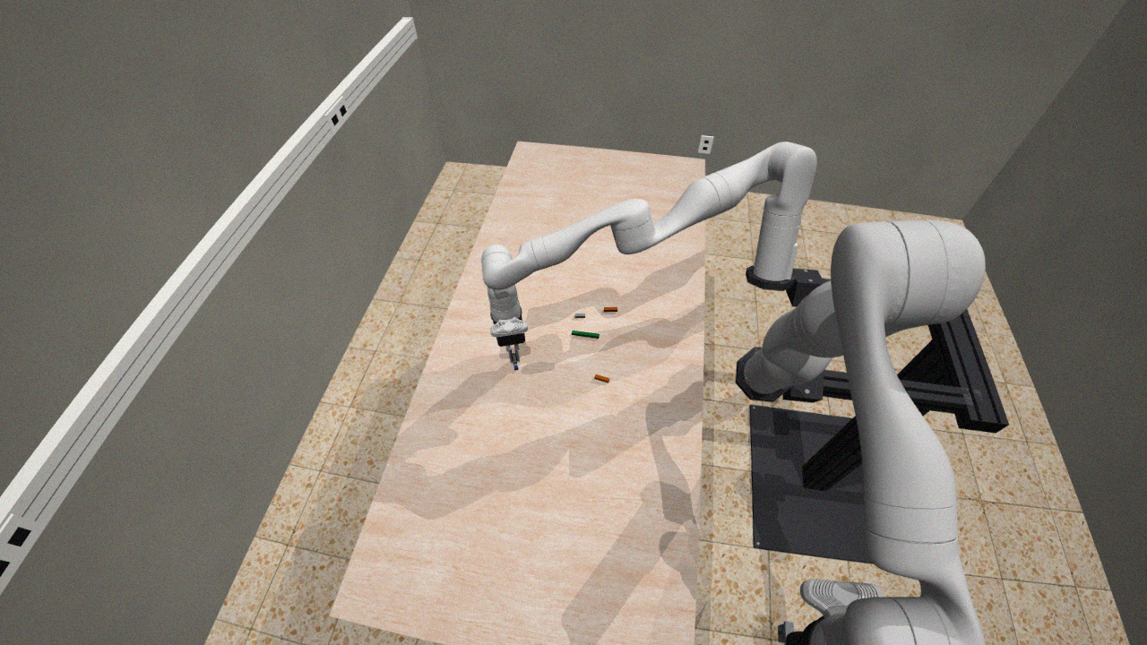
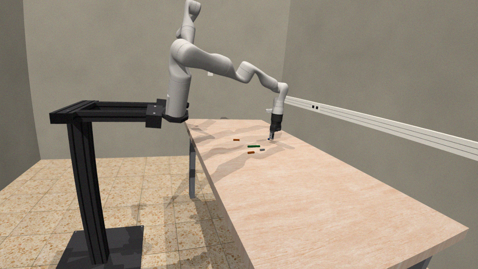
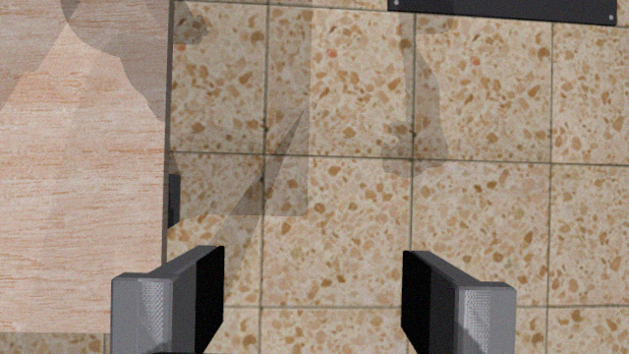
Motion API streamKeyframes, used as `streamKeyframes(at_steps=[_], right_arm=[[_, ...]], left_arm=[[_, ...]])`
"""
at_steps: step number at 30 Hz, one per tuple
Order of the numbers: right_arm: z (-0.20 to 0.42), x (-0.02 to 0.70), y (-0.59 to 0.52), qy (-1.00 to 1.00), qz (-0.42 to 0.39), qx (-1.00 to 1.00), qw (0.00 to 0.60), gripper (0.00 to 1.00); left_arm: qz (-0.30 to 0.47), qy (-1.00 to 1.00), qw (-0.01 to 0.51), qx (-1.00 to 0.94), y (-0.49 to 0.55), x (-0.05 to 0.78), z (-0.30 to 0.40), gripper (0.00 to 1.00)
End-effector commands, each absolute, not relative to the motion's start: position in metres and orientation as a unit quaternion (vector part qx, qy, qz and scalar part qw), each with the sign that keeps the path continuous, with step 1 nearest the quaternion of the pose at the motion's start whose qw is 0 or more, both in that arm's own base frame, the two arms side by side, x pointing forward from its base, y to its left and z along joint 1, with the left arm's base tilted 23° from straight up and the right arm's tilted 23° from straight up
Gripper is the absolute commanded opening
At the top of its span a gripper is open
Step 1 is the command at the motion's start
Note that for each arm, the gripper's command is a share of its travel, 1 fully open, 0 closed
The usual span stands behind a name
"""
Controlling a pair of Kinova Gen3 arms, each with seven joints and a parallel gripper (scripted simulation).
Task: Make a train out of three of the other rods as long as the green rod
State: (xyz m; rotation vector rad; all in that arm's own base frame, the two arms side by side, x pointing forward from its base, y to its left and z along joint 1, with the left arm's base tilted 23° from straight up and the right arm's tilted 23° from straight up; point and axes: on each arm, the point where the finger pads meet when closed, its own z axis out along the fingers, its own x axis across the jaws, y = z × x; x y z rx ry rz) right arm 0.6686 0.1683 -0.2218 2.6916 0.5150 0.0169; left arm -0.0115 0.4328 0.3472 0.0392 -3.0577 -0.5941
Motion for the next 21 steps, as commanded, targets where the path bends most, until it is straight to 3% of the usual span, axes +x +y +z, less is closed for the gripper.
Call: streamKeyframes(at_steps=[1,21], right_arm=[[-0.2203,0.6695,0.1695,0.185,0.007,0.962,0.199,0.24],[-0.2231,0.6697,0.1683,0.185,0.008,0.962,0.199,0.24]], left_arm=[[-0.192,-0.981,0.013,0.013,0.4329,-0.0117,0.3479,1.0],[-0.192,-0.981,0.013,0.013,0.4329,-0.0117,0.3479,1.0]])
